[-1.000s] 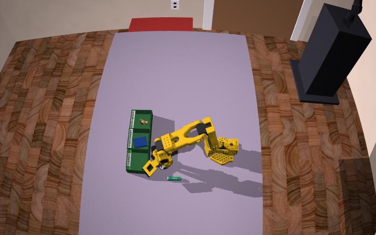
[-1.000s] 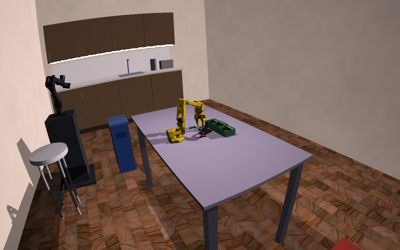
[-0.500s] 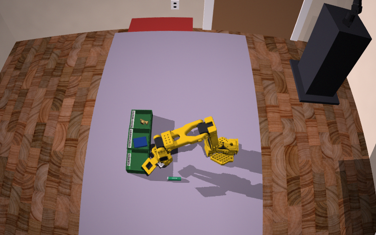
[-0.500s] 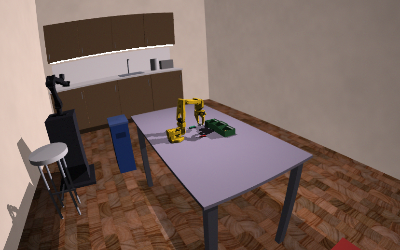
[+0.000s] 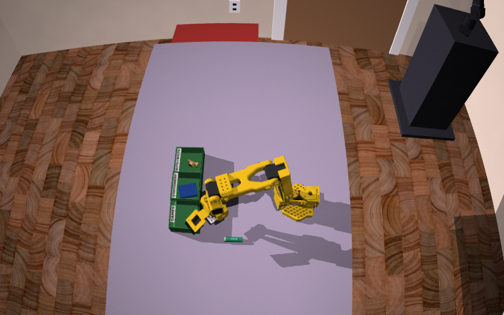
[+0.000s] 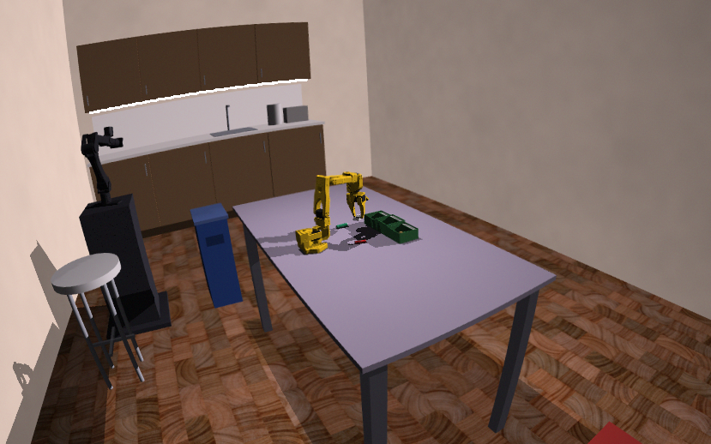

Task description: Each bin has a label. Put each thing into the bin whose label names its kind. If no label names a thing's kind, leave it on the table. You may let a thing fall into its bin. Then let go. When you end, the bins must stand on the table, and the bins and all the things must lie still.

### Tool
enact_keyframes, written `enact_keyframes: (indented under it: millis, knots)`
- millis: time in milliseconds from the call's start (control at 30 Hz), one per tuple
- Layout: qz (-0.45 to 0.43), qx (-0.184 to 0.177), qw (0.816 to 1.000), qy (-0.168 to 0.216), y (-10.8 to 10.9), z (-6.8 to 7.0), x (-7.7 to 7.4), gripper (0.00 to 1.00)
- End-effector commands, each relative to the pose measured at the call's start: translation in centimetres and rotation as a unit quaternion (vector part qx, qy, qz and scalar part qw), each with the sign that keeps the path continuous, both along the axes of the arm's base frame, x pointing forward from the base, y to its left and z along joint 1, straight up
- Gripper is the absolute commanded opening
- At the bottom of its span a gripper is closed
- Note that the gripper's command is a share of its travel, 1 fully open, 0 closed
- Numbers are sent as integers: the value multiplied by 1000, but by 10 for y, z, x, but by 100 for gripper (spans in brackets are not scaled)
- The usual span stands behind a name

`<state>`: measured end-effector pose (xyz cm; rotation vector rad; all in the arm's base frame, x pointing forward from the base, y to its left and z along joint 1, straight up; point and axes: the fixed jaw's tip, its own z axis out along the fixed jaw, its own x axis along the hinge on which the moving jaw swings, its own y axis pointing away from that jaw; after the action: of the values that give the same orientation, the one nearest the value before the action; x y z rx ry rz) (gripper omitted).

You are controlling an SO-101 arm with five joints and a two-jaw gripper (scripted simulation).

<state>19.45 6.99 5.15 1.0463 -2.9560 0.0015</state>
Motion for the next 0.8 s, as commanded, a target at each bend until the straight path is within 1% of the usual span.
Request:
enact_keyframes:
  millis: [0, 333, 767]
  knots:
    - [-17, 8, 1000, -23, 0, 9, 10, 0]
    - [-45, 12, 998, -35, 1, 15, 19, 0]
    - [-50, 14, 998, -38, 1, 16, 21, 0]
